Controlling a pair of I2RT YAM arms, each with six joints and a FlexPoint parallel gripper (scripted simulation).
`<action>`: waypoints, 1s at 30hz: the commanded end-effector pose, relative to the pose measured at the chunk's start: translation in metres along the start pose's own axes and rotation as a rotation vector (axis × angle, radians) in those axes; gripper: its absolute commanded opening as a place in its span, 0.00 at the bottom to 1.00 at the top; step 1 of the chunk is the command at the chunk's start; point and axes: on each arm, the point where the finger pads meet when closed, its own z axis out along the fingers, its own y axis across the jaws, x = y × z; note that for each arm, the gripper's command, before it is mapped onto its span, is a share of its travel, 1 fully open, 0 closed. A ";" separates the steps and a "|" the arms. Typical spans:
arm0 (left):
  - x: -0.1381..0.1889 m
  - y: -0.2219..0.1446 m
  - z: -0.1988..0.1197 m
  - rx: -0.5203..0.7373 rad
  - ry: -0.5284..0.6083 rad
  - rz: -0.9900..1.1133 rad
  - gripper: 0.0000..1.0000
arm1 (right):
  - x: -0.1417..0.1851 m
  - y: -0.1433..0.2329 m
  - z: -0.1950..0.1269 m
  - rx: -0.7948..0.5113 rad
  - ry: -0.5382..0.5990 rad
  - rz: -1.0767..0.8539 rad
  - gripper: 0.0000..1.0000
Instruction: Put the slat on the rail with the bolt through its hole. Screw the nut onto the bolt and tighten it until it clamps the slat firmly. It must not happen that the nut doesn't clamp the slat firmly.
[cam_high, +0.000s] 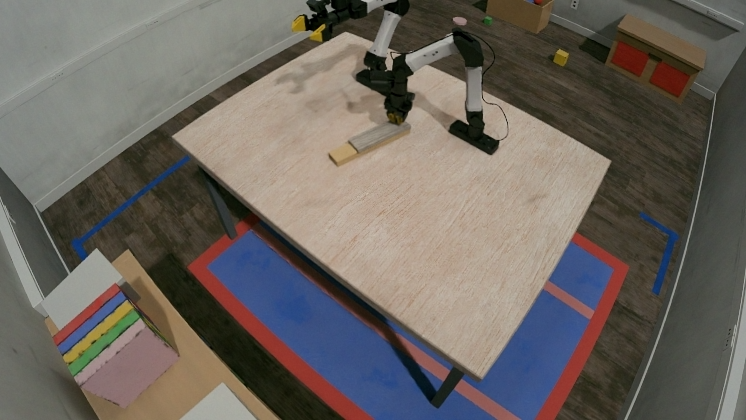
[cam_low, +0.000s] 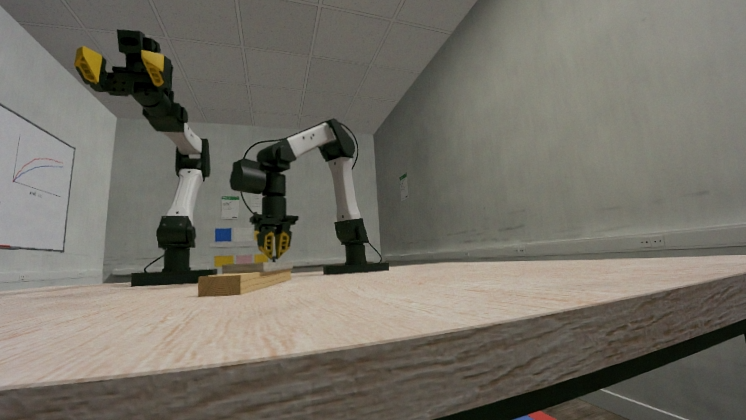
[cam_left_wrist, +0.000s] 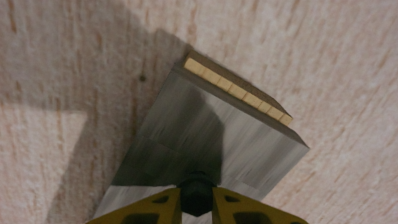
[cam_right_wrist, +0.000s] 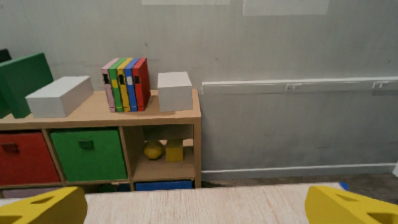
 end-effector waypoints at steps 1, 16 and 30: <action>-0.003 0.000 0.012 0.013 -0.008 0.014 0.14 | -0.008 0.002 -0.001 -0.012 -0.024 -0.003 1.00; 0.000 0.003 -0.003 -0.015 0.004 0.004 0.36 | -0.008 0.001 -0.002 -0.004 -0.021 -0.001 1.00; 0.000 0.003 -0.003 -0.015 0.004 0.004 0.36 | 0.003 0.007 0.009 -0.018 0.030 0.018 1.00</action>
